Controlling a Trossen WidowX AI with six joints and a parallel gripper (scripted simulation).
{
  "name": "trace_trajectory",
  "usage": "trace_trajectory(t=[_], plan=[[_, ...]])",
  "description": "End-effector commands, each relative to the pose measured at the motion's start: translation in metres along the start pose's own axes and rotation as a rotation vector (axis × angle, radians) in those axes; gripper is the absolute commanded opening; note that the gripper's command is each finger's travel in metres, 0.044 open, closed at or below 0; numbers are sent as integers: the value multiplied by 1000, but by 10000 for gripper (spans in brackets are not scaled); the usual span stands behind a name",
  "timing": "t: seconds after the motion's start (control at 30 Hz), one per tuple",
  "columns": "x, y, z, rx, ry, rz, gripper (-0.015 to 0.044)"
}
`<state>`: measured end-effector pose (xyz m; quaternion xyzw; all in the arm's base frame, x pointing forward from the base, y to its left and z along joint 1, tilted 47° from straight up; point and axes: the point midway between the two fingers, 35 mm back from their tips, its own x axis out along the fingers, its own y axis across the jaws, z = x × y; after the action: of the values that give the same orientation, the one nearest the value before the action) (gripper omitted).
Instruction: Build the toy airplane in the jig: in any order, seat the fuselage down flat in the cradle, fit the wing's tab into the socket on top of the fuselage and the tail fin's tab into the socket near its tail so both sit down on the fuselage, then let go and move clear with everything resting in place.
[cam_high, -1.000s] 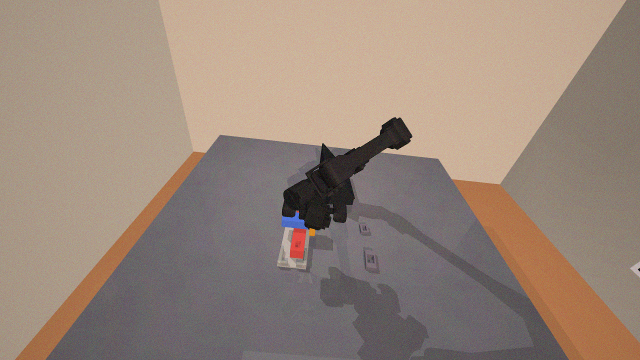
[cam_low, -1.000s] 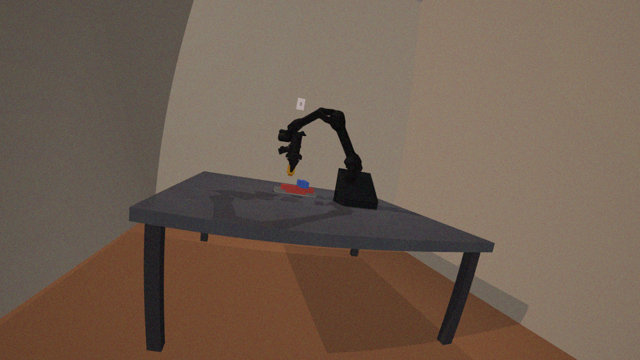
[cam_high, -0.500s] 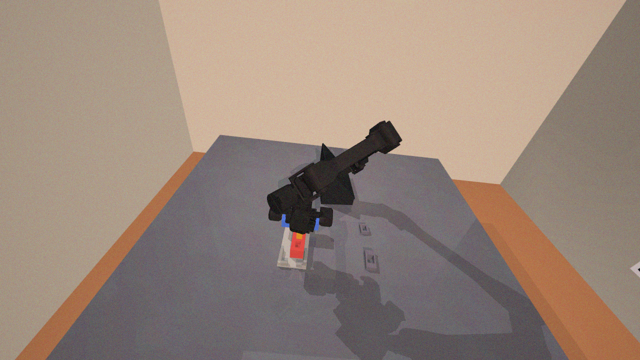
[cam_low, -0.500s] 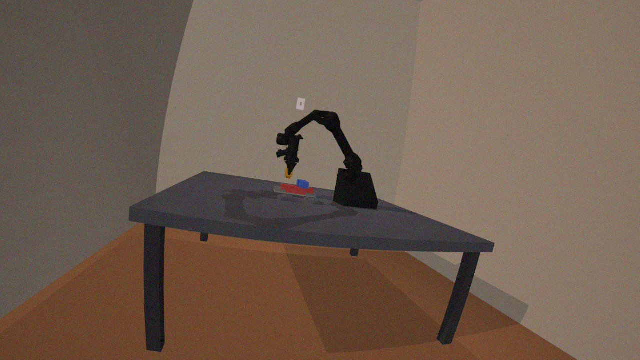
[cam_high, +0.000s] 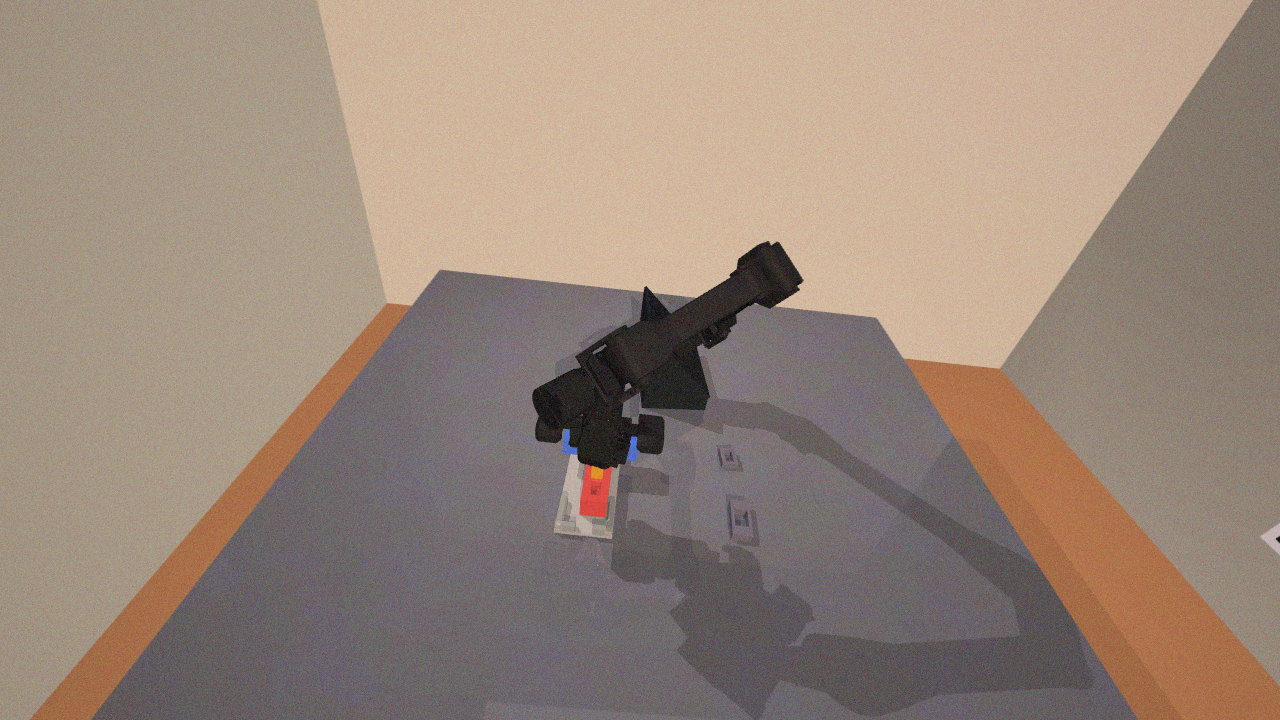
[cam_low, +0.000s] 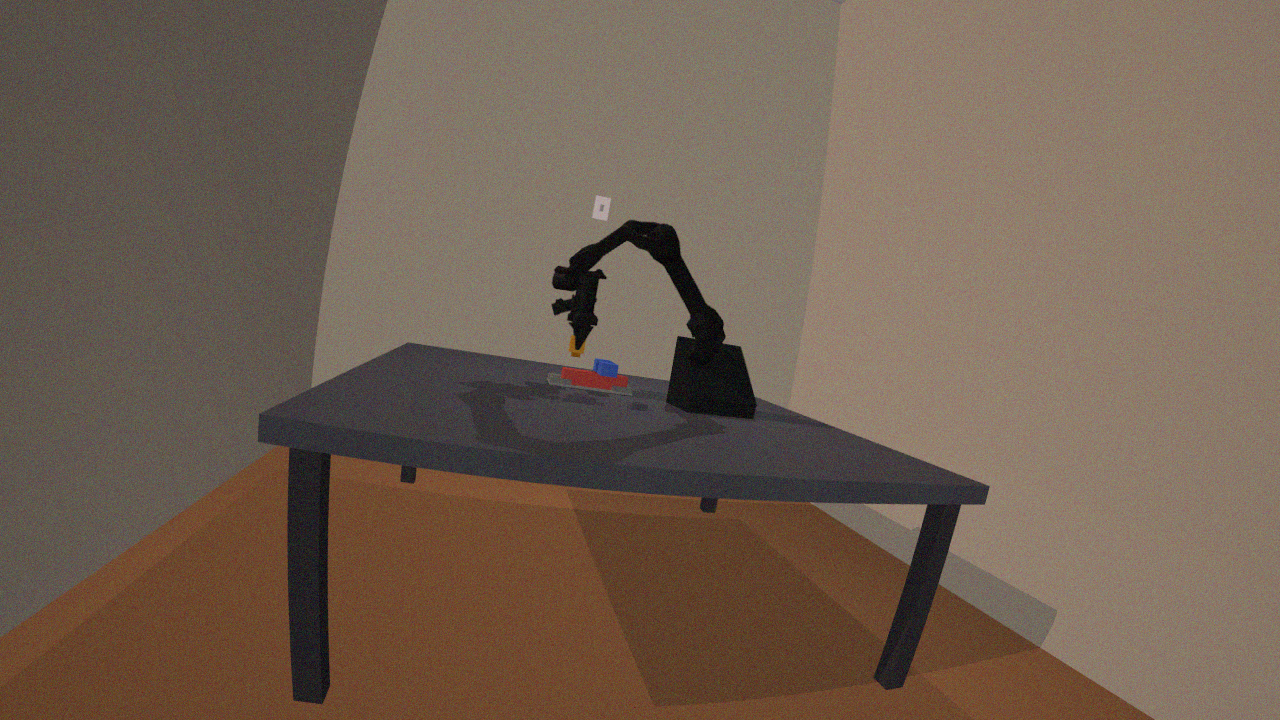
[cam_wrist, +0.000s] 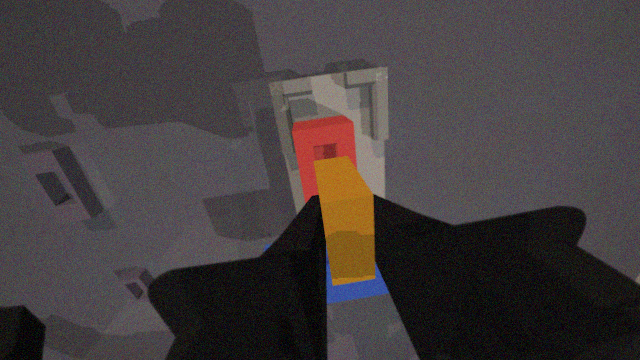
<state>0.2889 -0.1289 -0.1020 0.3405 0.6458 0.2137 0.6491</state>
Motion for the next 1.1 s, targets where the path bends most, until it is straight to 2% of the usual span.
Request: trace_trajectory(t=[0.0,0.27,1.07], plan=[[0,-1,0,-7,1,-5,66],[1,-2,0,-7,1,-5,66],[39,-2,0,-7,1,-3,66]])
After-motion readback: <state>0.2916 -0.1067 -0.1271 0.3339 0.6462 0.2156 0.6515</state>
